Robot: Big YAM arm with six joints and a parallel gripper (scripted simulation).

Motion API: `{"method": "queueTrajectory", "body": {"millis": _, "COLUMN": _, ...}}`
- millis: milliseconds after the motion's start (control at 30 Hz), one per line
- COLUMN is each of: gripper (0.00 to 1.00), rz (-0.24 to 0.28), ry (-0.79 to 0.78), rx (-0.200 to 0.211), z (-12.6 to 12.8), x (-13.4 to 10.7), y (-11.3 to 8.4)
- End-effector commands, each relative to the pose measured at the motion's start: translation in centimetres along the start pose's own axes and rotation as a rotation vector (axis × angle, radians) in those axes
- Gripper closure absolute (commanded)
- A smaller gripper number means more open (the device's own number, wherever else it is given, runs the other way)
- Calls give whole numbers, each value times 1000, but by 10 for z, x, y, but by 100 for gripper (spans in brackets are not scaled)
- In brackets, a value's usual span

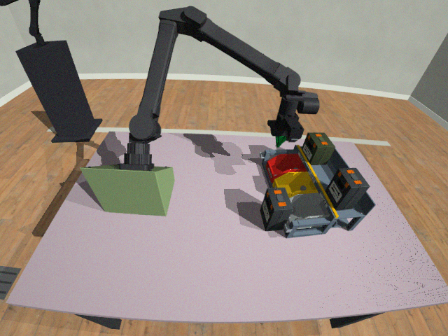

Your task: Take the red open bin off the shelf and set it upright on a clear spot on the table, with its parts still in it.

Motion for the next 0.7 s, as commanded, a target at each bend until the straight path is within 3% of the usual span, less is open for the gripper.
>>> {"method": "queueTrajectory", "body": {"millis": 0, "gripper": 100, "rz": 6, "ry": 22, "rx": 16, "z": 14, "x": 1, "y": -8}}
{"method": "queueTrajectory", "body": {"millis": 467, "gripper": 100, "rz": 6, "ry": 22, "rx": 16, "z": 14, "x": 1, "y": -8}}
{"method": "queueTrajectory", "body": {"millis": 500, "gripper": 100, "rz": 6, "ry": 18, "rx": 15, "z": 13, "x": 1, "y": -5}}
{"method": "queueTrajectory", "body": {"millis": 567, "gripper": 100, "rz": 1, "ry": 11, "rx": -17, "z": 1, "x": 1, "y": 20}}
{"method": "queueTrajectory", "body": {"millis": 667, "gripper": 100, "rz": 0, "ry": 11, "rx": -18, "z": 0, "x": 1, "y": 44}}
Point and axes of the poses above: the point where the finger pads meet when closed, its own y axis out along the fingers, its own z axis across the jaws, x = y × z, the point moved 6 cm from there along -y, back along the fingers, and after that the axes turned 14 degrees about y, right-handed, at the moved point
